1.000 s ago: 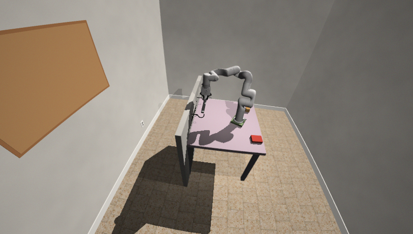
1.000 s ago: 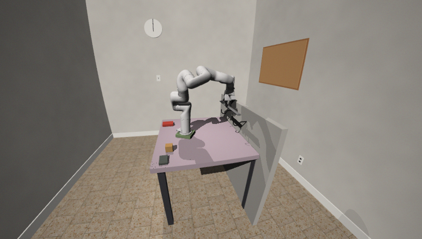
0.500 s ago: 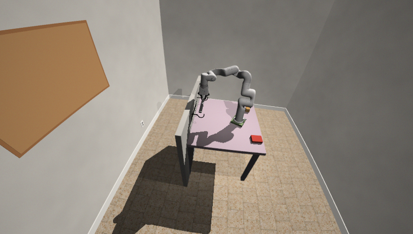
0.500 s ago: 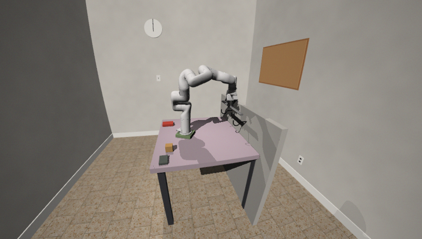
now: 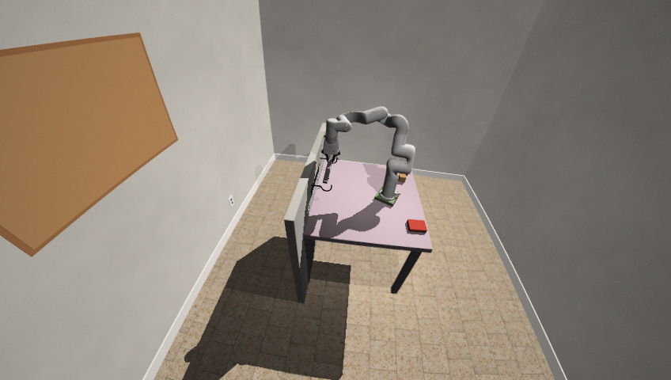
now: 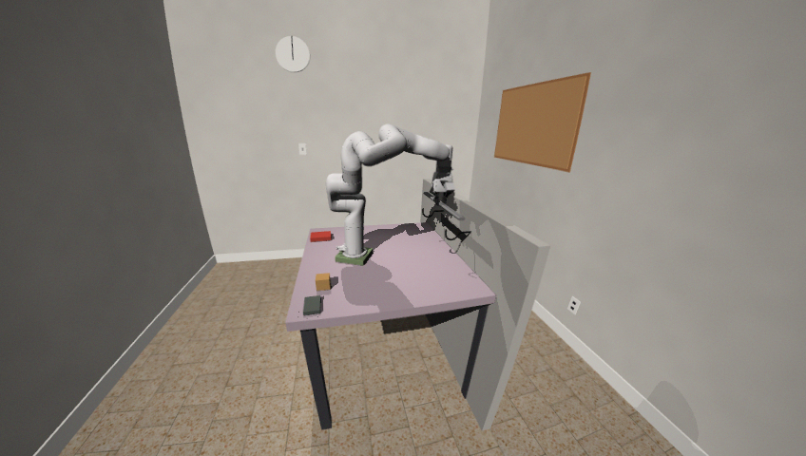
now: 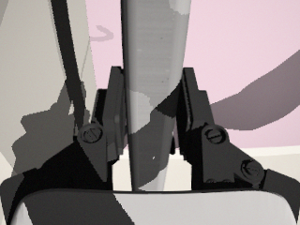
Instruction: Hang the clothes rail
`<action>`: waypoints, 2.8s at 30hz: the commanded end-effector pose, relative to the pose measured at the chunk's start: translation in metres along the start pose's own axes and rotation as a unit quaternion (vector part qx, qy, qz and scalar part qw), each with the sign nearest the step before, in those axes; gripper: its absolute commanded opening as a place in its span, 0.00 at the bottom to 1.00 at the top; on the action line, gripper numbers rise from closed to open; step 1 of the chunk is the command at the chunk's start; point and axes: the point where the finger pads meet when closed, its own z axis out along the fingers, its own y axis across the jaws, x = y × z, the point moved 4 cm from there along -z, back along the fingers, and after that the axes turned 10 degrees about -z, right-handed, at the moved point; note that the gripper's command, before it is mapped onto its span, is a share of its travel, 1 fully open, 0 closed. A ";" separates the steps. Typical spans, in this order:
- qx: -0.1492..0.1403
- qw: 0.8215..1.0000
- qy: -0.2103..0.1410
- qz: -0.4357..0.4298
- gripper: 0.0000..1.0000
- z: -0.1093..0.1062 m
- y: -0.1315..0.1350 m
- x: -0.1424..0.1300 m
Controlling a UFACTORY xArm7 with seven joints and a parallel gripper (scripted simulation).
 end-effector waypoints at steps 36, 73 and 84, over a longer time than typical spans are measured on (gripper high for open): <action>0.002 1.000 0.000 0.000 0.00 0.025 -0.001 0.000; 0.002 1.000 0.000 0.000 0.00 0.080 -0.001 0.000; 0.002 1.000 0.000 0.000 0.00 0.095 -0.001 0.000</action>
